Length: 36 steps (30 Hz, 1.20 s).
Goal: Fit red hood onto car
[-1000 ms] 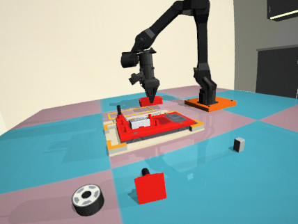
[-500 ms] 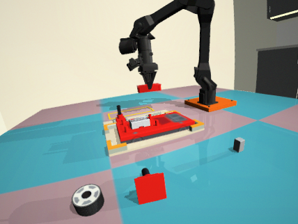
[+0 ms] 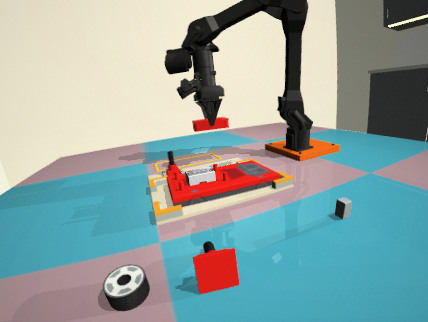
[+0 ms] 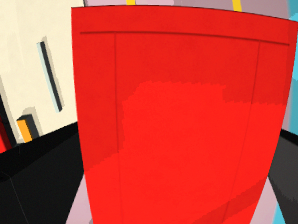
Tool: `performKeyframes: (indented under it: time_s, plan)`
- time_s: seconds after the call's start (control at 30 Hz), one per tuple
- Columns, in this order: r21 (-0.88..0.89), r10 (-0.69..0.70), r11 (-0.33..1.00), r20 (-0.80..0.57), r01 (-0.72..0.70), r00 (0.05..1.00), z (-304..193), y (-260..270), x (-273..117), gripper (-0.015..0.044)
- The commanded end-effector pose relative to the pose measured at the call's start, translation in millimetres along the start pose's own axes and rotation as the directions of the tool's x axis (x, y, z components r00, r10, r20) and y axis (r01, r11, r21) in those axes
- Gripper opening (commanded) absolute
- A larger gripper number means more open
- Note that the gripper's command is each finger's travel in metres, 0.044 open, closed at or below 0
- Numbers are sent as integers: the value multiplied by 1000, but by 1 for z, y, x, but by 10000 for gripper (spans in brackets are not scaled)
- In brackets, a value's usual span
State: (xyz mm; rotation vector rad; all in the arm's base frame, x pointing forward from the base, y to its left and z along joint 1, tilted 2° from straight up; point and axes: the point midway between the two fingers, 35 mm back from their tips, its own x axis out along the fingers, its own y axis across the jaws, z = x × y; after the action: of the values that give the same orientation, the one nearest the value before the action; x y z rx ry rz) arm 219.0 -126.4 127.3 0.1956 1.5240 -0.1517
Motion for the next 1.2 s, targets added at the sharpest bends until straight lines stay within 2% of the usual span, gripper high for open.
performKeyframes:
  time_s: [0.0,0.6,1.17]
  plan:
    - [-10,3,1000,15,-3,1000,12,14,-3,0]
    - [-65,9,998,14,-8,1000,50,88,-7,0]
    - [-117,17,993,14,-15,1000,62,174,-8,0]
